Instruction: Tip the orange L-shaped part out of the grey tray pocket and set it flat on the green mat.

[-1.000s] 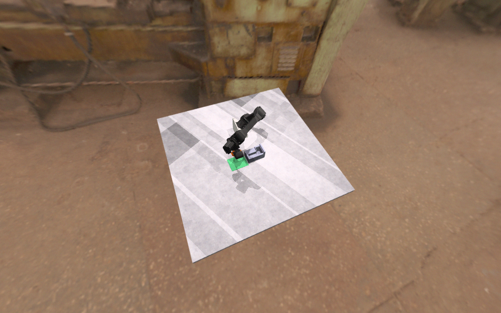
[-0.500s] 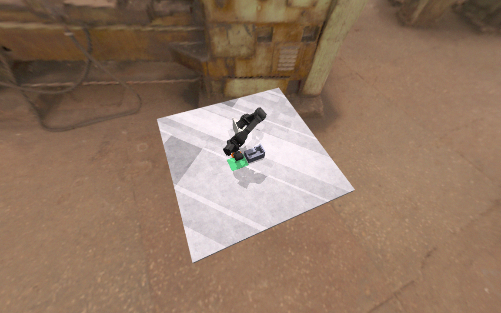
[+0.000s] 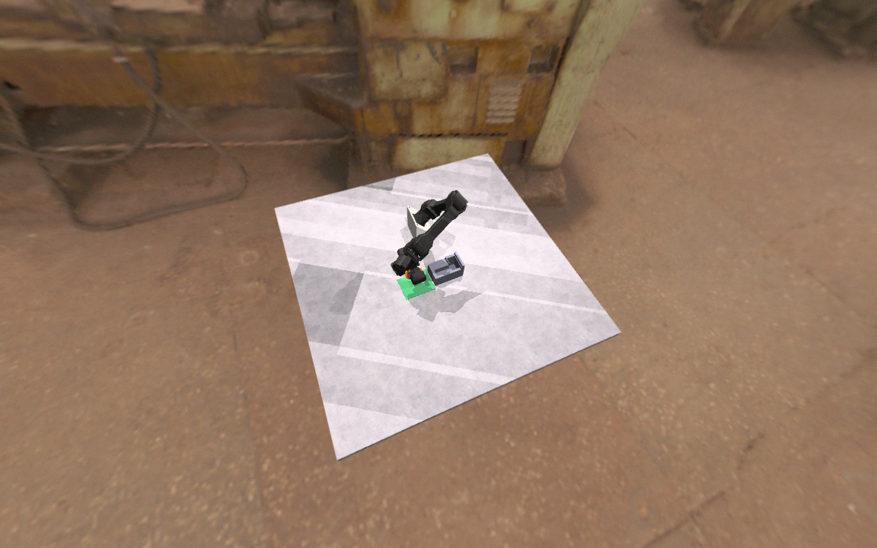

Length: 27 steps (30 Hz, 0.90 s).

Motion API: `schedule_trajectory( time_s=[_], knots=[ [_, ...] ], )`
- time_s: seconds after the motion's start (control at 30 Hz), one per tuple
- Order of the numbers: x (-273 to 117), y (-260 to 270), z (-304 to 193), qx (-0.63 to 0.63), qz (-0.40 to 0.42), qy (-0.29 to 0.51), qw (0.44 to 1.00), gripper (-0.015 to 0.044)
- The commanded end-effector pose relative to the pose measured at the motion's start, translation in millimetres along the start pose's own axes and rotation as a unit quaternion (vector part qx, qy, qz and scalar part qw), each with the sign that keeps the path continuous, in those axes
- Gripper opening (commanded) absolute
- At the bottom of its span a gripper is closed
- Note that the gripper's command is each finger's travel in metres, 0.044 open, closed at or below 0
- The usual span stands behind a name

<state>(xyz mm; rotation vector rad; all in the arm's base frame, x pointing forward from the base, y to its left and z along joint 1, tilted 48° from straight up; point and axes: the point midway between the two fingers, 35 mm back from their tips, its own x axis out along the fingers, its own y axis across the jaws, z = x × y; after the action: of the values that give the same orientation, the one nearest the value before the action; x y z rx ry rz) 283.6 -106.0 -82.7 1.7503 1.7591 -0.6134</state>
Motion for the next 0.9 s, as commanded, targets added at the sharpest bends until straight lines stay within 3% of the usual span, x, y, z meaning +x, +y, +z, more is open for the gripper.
schedule_trajectory(
  time_s=[0.0,0.87],
  knots=[
    [10,-1,-1,0.004,-0.001,0.004,1.000,0.0000],
    [28,-2,-2,0.004,-0.001,0.004,1.000,0.0000]
  ],
)
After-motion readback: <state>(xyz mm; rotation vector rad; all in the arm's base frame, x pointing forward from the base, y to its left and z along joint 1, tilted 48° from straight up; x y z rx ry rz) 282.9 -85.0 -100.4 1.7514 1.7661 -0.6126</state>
